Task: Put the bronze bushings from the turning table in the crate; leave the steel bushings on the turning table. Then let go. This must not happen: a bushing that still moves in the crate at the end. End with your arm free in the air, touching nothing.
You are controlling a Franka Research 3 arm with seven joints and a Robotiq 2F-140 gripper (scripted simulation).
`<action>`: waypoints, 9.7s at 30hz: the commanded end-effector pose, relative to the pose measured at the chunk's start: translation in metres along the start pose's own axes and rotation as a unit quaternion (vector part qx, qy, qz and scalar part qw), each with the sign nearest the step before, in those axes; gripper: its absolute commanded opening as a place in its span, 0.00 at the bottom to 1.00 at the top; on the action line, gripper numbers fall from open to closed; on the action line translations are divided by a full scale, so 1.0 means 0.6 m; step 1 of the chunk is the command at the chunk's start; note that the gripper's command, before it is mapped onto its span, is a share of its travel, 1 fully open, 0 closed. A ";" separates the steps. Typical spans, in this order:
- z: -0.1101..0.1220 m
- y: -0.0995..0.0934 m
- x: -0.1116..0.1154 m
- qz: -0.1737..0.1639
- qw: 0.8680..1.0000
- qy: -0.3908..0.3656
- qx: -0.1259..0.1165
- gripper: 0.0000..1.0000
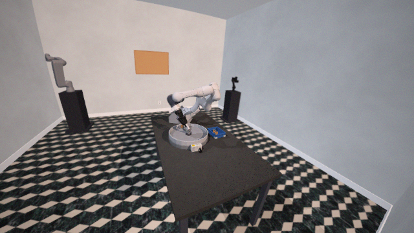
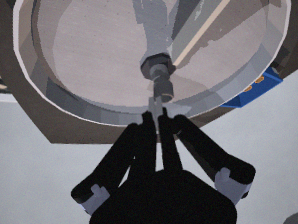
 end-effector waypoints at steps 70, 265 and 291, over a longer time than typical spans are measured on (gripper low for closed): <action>-0.003 0.010 -0.009 0.000 1.000 -0.002 0.000 0.07; 0.016 -0.206 -0.191 0.047 0.957 -0.223 0.182 0.06; 0.016 -0.206 -0.191 0.047 0.957 -0.223 0.182 0.06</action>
Point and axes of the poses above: the point where the finger pads meet when closed, its own y axis out along the fingers, its own z axis across the jaws, x = y × z, the point moved 5 cm from there along -y, back along the fingers, and after that the axes turned 15 degrees about y, right-handed, at the moved point
